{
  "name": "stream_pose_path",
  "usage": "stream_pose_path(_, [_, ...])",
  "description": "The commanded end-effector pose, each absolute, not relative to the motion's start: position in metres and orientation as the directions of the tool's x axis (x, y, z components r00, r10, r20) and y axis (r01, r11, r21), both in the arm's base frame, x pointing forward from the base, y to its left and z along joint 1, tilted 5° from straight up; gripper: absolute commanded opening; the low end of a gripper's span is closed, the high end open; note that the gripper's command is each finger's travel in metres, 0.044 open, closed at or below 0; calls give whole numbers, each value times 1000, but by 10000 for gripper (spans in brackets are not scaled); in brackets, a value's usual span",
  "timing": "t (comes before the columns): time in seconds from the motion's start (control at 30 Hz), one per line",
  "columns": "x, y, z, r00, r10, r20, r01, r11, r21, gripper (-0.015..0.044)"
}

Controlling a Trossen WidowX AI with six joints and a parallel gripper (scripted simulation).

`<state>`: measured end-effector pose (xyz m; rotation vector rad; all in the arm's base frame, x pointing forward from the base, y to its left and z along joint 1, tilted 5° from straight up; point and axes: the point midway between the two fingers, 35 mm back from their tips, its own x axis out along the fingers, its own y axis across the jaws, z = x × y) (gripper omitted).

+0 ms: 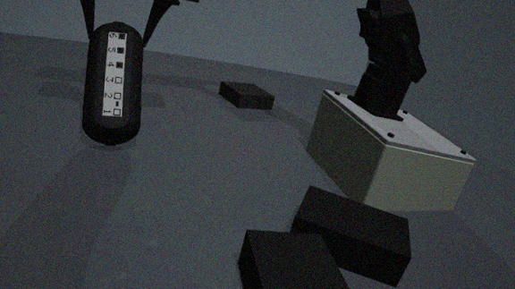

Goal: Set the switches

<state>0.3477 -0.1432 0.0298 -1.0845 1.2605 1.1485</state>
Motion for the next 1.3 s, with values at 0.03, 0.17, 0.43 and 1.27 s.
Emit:
stream_pose_path(0.03, [344,-144,21,-39,40,-998,-992,117,43,335])
stream_pose_path(0.17, [344,-146,19,-39,40,-998,-992,117,43,335])
stream_pose_path(0.43, [343,-151,14,-39,39,-998,-992,117,43,335])
stream_pose_path(1.27, [341,-163,-1,-39,38,-998,-992,117,43,335])
